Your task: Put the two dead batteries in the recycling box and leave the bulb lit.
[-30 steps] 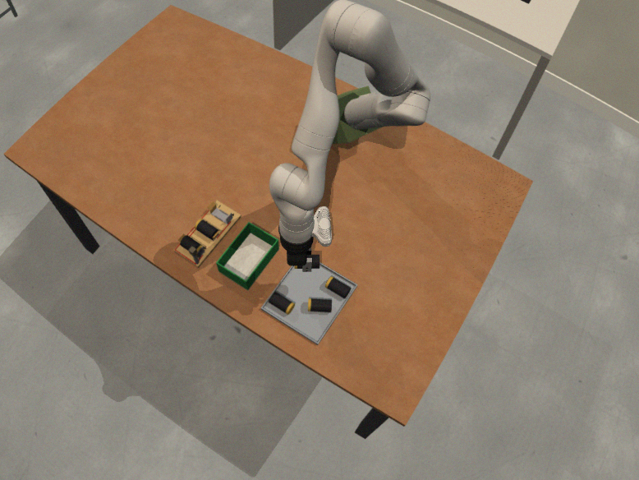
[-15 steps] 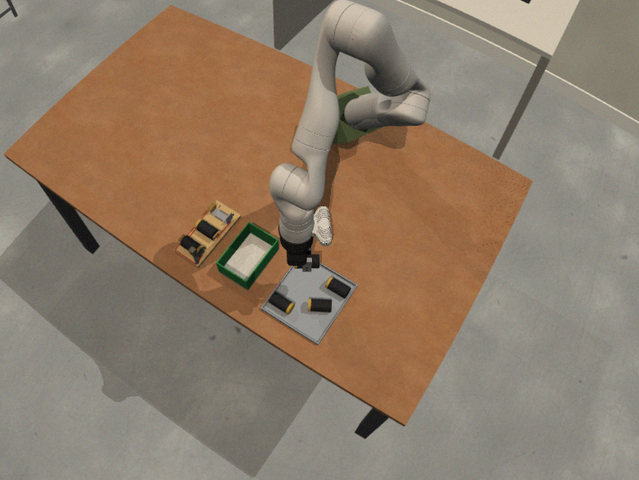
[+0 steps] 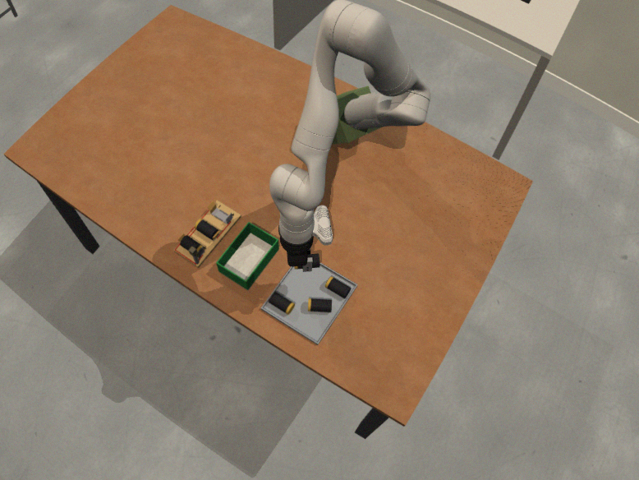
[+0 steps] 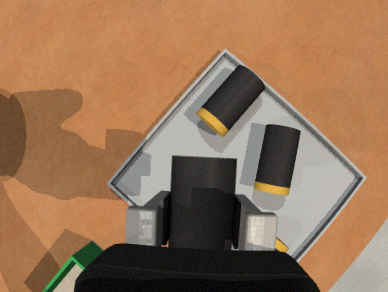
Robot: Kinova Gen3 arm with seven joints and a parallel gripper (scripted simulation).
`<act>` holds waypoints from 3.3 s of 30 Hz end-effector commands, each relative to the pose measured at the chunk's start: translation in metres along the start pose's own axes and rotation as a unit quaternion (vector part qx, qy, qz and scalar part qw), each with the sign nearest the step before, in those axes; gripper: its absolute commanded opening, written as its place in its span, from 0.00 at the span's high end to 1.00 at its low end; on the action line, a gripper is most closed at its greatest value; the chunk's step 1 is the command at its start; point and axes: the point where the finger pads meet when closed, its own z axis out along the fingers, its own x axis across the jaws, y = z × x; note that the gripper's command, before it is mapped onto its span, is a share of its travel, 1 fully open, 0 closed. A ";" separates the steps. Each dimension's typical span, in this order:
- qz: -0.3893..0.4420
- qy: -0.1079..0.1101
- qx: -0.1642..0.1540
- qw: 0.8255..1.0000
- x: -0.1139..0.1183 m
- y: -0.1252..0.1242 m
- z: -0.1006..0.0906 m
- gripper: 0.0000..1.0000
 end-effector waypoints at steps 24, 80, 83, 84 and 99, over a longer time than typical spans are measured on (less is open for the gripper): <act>-0.108 0.001 0.000 0.994 0.000 0.000 0.000 0.43; -0.591 0.001 0.000 0.806 0.000 0.000 0.000 0.43; -0.620 0.001 -0.001 0.784 0.000 0.000 0.000 0.43; -0.630 0.001 -0.001 0.777 0.000 0.000 0.000 0.43; -0.741 0.001 -0.001 0.672 0.000 0.000 0.000 0.43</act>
